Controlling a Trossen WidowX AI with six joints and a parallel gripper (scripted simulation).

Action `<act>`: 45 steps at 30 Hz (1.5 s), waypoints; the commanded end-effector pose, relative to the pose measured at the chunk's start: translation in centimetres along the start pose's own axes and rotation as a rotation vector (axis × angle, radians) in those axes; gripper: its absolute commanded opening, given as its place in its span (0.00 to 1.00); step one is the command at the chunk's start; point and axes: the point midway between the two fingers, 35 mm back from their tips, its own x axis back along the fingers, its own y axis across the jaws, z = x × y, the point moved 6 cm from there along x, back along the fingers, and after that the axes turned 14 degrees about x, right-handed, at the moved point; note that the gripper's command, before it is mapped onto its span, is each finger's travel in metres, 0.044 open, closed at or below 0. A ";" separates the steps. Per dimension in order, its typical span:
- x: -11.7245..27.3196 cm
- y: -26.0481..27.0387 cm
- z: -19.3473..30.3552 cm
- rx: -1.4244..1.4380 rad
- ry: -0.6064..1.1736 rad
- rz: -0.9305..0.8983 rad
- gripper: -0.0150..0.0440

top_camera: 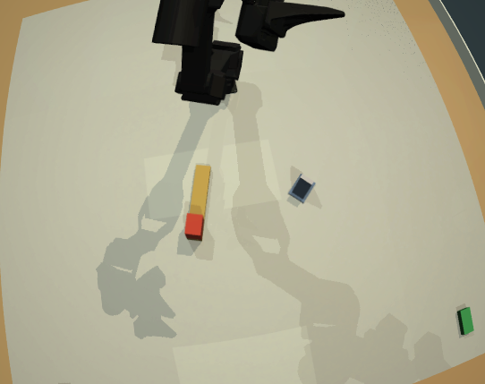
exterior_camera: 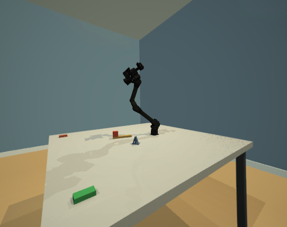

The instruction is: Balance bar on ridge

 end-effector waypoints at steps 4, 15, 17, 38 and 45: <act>0.8 -2.4 0.3 0.108 0.029 -0.010 0.79; 3.1 -6.4 1.3 0.461 0.108 -0.106 0.79; 3.4 -6.9 1.5 0.514 0.116 -0.121 0.79; 4.9 -12.1 1.4 0.982 0.138 -0.299 0.79; 4.8 -13.9 0.9 1.177 0.133 -0.360 0.79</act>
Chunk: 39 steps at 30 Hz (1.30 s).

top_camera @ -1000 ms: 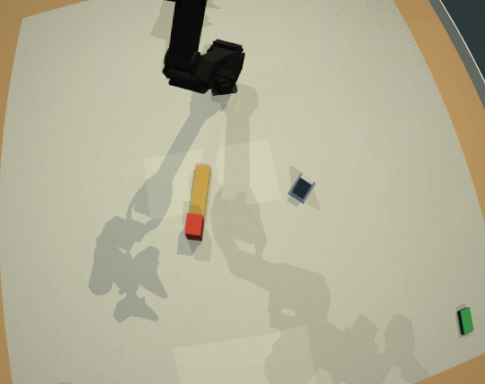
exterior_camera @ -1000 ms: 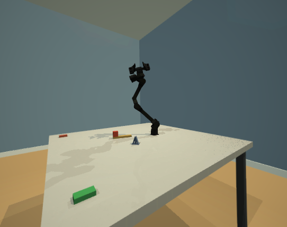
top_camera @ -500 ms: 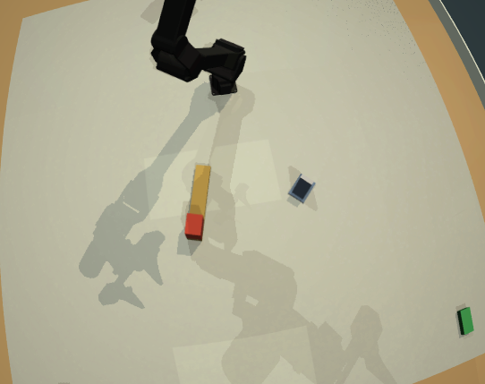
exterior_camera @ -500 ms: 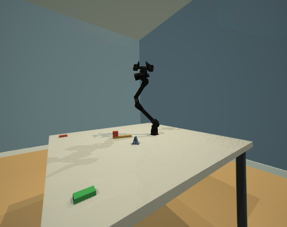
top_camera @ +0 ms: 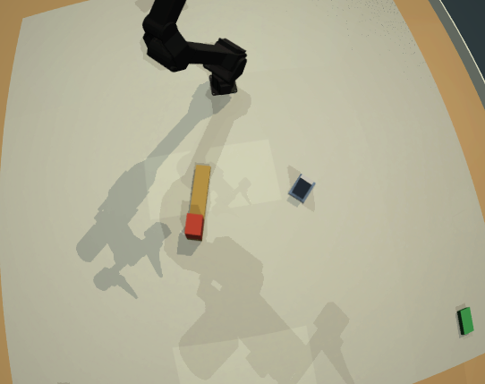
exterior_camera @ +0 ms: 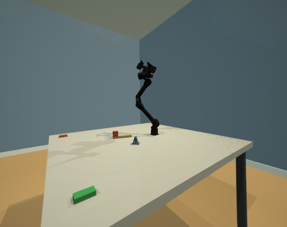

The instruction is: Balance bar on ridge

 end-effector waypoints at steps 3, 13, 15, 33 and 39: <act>0.3 -1.4 1.4 0.195 0.006 -0.032 0.79; 0.2 -3.6 3.2 0.585 -0.001 -0.091 0.79; 0.1 -4.1 3.5 0.670 -0.005 -0.102 0.79; -2.1 -9.1 4.7 1.425 -0.067 -0.132 0.79; -3.3 -10.9 4.4 1.696 -0.091 -0.107 0.79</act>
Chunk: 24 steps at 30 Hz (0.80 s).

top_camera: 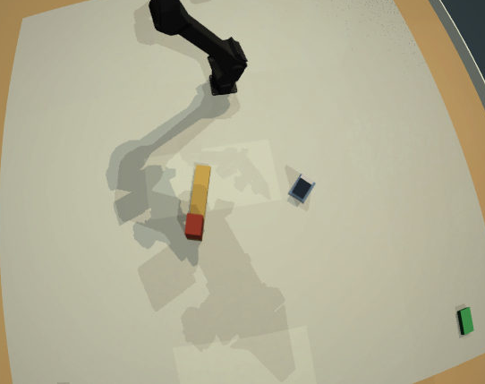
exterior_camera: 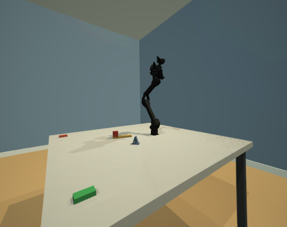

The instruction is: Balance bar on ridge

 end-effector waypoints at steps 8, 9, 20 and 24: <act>-1.9 -1.4 3.7 0.503 0.041 0.034 0.79; -2.1 -1.5 4.0 0.545 0.046 0.038 0.79; -4.2 -4.3 6.5 0.962 0.115 0.084 0.79; -4.9 -5.4 7.1 1.088 0.143 0.103 0.79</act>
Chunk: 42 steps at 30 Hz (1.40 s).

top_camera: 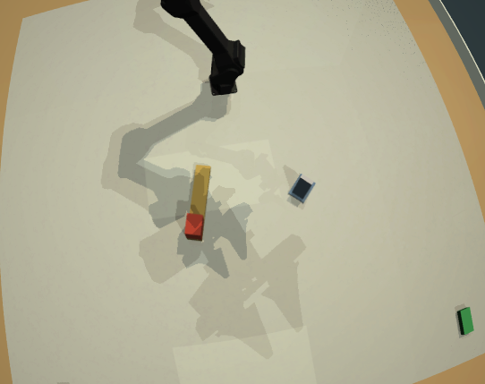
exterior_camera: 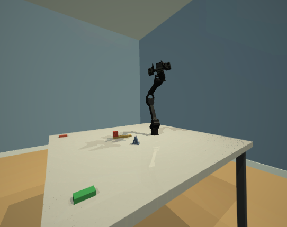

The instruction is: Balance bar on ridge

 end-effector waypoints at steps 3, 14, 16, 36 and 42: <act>-1.4 -0.2 1.8 0.188 0.048 0.013 0.79; -3.6 -1.2 5.4 0.522 0.164 0.024 0.79; -3.9 -1.6 6.2 0.582 0.191 0.027 0.79; -6.9 -7.1 13.9 1.127 0.519 -0.024 0.79; -7.2 -8.9 15.9 1.262 0.619 -0.071 0.79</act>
